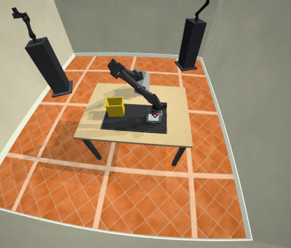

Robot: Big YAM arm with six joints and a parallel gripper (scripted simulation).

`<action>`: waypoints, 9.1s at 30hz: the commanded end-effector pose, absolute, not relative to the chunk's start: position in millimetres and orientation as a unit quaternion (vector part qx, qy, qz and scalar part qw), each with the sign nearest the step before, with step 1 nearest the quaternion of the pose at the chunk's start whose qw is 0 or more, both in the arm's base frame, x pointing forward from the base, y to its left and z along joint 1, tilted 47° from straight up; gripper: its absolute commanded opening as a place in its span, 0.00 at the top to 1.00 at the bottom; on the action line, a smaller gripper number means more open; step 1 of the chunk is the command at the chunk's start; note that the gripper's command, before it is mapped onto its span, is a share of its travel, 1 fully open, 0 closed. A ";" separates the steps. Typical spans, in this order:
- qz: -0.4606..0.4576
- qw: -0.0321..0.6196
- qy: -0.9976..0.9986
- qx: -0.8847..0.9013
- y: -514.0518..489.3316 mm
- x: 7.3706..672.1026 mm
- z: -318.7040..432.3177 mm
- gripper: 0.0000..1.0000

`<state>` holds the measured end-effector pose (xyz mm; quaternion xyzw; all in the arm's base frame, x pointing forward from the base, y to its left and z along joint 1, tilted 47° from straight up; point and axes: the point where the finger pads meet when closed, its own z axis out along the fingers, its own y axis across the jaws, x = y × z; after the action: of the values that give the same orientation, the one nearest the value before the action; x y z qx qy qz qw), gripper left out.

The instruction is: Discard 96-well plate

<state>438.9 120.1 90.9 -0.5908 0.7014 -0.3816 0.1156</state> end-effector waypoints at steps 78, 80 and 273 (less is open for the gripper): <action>-0.385 0.114 0.699 -0.592 89.5 489.3 39.2 0.00; -0.385 0.114 0.699 -0.592 89.5 489.3 39.2 0.00; -0.380 0.137 0.699 -0.590 170.3 387.1 170.2 1.00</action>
<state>382.1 156.2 143.1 -0.6025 0.6929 -0.3811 0.1077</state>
